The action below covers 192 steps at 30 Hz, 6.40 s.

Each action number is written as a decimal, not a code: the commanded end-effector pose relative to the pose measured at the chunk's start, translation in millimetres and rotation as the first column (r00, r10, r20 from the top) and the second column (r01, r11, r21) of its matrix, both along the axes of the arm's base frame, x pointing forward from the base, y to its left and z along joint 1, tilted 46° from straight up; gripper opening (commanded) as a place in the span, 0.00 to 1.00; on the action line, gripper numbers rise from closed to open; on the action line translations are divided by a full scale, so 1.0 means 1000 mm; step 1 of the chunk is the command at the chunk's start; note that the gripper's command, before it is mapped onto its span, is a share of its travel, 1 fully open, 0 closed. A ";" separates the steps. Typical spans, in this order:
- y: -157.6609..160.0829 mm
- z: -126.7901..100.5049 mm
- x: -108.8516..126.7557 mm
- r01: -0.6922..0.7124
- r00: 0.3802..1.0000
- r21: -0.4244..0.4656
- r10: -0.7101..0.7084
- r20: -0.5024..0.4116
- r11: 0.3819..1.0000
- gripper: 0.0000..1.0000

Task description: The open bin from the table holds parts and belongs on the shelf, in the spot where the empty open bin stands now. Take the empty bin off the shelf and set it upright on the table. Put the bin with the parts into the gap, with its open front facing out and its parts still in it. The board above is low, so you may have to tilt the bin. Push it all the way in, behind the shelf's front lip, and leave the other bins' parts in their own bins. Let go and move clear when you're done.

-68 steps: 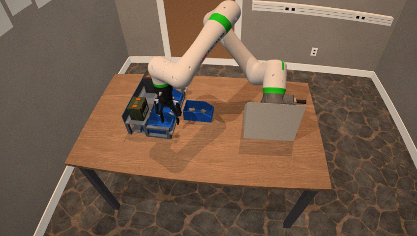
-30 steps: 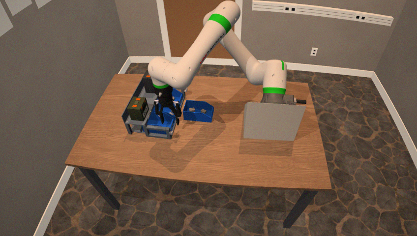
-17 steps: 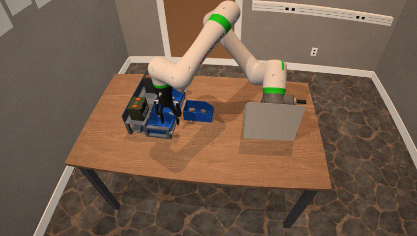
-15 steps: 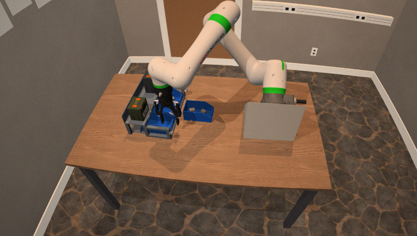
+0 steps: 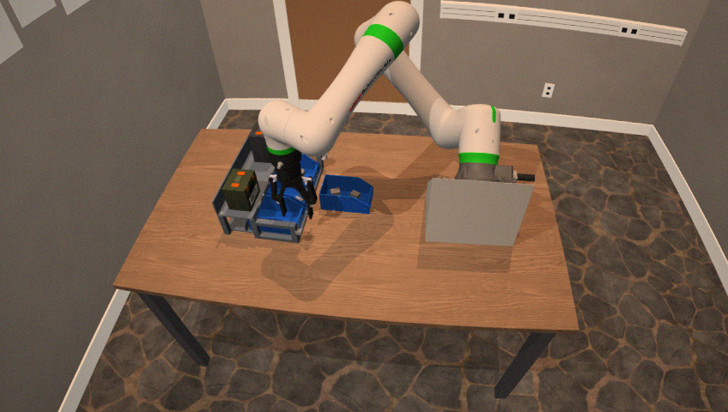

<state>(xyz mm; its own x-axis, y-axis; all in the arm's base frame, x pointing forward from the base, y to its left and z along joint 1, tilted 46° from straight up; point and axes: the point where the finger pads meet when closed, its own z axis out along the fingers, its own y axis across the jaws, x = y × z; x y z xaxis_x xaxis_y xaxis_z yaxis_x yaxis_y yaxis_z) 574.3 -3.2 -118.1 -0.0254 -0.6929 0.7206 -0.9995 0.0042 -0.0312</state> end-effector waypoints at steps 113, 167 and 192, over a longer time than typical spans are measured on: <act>-0.006 -0.006 0.001 -0.002 1.000 0.001 0.002 0.001 1.000 0.10; 0.001 0.000 -0.013 -0.002 1.000 0.001 0.002 0.001 1.000 0.10; 0.001 -0.002 -0.062 -0.002 1.000 0.001 0.002 0.001 1.000 0.10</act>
